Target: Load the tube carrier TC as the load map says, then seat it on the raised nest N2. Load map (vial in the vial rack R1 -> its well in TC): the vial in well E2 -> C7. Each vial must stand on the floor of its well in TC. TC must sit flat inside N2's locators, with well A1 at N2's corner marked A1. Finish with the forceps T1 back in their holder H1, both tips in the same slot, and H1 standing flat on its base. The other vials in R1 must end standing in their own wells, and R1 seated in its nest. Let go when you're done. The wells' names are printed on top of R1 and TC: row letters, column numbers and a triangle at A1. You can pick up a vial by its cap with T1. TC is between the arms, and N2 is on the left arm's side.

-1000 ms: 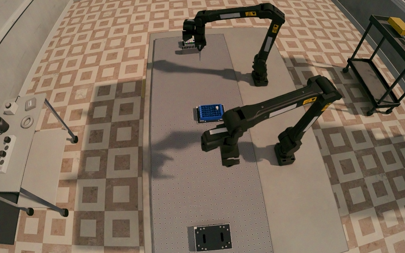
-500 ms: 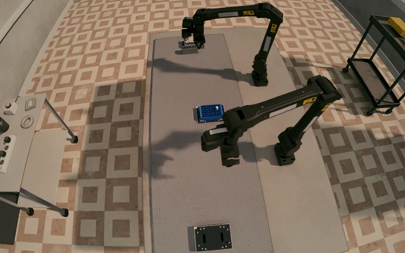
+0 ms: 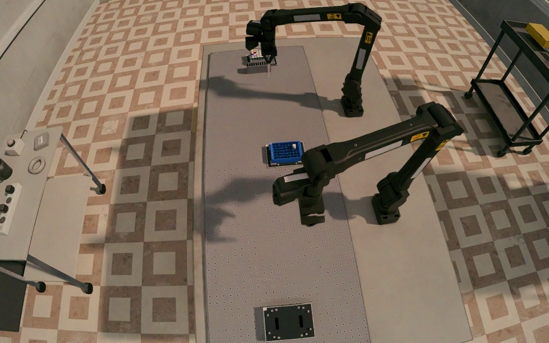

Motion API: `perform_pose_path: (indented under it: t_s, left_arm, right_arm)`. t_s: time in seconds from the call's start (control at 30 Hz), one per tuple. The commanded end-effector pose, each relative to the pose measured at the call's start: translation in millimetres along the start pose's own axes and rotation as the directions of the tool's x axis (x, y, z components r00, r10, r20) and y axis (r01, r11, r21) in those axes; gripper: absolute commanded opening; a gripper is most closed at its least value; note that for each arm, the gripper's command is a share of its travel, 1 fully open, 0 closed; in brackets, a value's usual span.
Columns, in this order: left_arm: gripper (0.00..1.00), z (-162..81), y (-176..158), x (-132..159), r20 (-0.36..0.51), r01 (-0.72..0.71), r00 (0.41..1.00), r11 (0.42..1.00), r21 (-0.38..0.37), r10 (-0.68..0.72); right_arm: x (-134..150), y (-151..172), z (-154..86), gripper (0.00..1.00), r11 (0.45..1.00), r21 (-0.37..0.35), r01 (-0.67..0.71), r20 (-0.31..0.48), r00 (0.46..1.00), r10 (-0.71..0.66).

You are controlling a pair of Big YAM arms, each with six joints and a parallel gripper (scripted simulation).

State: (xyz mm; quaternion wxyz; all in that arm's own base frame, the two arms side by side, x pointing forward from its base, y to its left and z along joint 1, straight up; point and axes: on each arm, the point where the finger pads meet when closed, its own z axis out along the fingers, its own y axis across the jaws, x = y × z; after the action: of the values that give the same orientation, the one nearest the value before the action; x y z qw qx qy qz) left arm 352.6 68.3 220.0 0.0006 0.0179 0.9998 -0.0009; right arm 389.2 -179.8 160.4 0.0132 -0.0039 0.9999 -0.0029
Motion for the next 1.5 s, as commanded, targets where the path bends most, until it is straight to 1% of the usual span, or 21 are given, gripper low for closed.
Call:
perform_pose_path:
  t_s: [0.0, 0.07, 0.1, 0.17, 0.63, 0.67, 0.73, 1.2, 1.23, 1.3, 1.47]
  left_arm:
    - [1.0, -13.9, 3.1, -8.2, 0.034, 0.006, 0.999, 1.0, -0.01, -0.005]
    - [1.0, -13.9, 3.1, -8.2, 0.034, 0.006, 0.999, 1.0, -0.01, -0.005]
    - [1.0, -13.9, 3.1, -8.2, 0.034, 0.006, 0.999, 1.0, -0.01, -0.005]
    - [1.0, -13.9, 3.1, -8.2, 0.034, 0.006, 0.999, 1.0, -0.01, -0.005]
    - [1.0, -13.9, 3.1, -8.2, 0.034, 0.006, 0.999, 1.0, -0.01, -0.005]
    - [1.0, -13.9, 3.1, -8.2, 0.034, 0.006, 0.999, 1.0, -0.01, -0.005]
    - [1.0, -13.9, 3.1, -8.2, 0.034, 0.006, 0.999, 1.0, -0.01, -0.005]
    - [1.0, -13.9, 3.1, -8.2, 0.034, 0.006, 0.999, 1.0, -0.01, -0.005]
    - [1.0, -13.9, 3.1, -8.2, 0.034, 0.006, 0.999, 1.0, -0.01, -0.005]
    - [1.0, -13.9, 3.1, -8.2, 0.034, 0.006, 0.999, 1.0, -0.01, -0.005]
    - [1.0, -13.9, 3.1, -8.2, 0.034, 0.006, 0.999, 1.0, -0.01, -0.005]
  right_arm:
    - [-16.0, -15.4, -17.0, 0.07, 1.0, 0.013, 0.009, 0.034, 0.999, -0.01]
    - [-16.0, -15.4, -17.0, 0.07, 1.0, 0.013, 0.009, 0.034, 0.999, -0.01]
    - [-17.3, -12.7, -23.0, 0.07, 1.0, 0.019, 0.019, 0.046, 0.999, -0.02]
    - [-16.1, -20.3, -17.1, 0.07, 1.0, 0.013, 0.009, 0.033, 0.999, -0.01]
    - [-18.3, -40.8, -16.9, 0.07, 1.0, 0.014, 0.009, 0.032, 0.999, -0.01]
    - [-20.6, -37.6, -24.2, 0.07, 1.0, 0.022, 0.021, 0.047, 0.999, -0.022]
    - [-18.6, -45.9, -17.1, 0.07, 1.0, 0.014, 0.009, 0.032, 0.999, -0.01]
    - [-20.7, -66.3, -16.9, 0.07, 1.0, 0.015, 0.009, 0.031, 0.999, -0.01]
    - [-23.8, -62.4, -24.5, 0.07, 0.999, 0.025, 0.022, 0.047, 0.999, -0.023]
    - [-21.0, -71.3, -17.1, 0.07, 1.0, 0.015, 0.009, 0.031, 0.999, -0.01]
    - [-21.8, -79.8, -17.0, 0.07, 1.0, 0.016, 0.009, 0.031, 0.999, -0.01]
